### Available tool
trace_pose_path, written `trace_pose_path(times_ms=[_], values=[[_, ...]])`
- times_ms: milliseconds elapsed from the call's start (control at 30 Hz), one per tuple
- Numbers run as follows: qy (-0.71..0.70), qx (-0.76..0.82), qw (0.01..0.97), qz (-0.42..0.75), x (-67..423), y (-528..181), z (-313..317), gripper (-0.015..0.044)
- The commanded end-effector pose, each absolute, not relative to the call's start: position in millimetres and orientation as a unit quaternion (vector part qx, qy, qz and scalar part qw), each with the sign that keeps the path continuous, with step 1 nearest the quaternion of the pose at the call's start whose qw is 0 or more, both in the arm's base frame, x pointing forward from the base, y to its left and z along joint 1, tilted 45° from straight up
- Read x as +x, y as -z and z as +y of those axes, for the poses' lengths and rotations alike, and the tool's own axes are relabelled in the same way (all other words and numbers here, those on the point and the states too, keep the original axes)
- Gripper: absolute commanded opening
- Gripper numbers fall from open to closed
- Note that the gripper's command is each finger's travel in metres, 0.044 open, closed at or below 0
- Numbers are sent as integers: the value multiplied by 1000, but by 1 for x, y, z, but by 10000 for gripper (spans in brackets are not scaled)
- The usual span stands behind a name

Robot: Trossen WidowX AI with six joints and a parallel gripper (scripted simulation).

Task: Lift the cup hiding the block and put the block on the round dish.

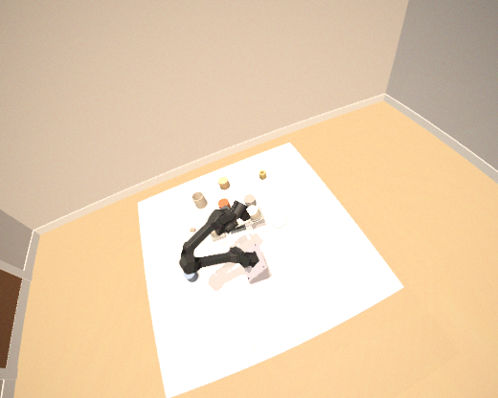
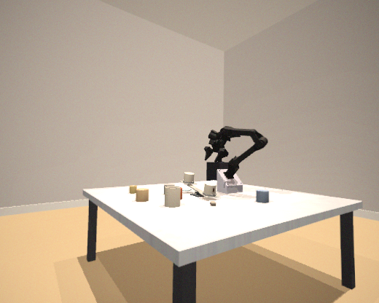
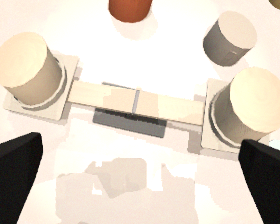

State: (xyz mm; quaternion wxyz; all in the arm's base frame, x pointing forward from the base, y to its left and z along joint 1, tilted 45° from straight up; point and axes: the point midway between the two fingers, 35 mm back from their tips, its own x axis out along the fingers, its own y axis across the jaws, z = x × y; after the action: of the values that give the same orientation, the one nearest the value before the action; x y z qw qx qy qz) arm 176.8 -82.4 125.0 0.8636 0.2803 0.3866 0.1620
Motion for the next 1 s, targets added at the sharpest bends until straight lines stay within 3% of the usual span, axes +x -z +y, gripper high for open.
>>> trace_pose_path(times_ms=[0, 967], values=[[-199, 230, 865, 400, 187, -126, -79, 440], [-508, -130, 772, 358, 276, -144, 4, 440]])
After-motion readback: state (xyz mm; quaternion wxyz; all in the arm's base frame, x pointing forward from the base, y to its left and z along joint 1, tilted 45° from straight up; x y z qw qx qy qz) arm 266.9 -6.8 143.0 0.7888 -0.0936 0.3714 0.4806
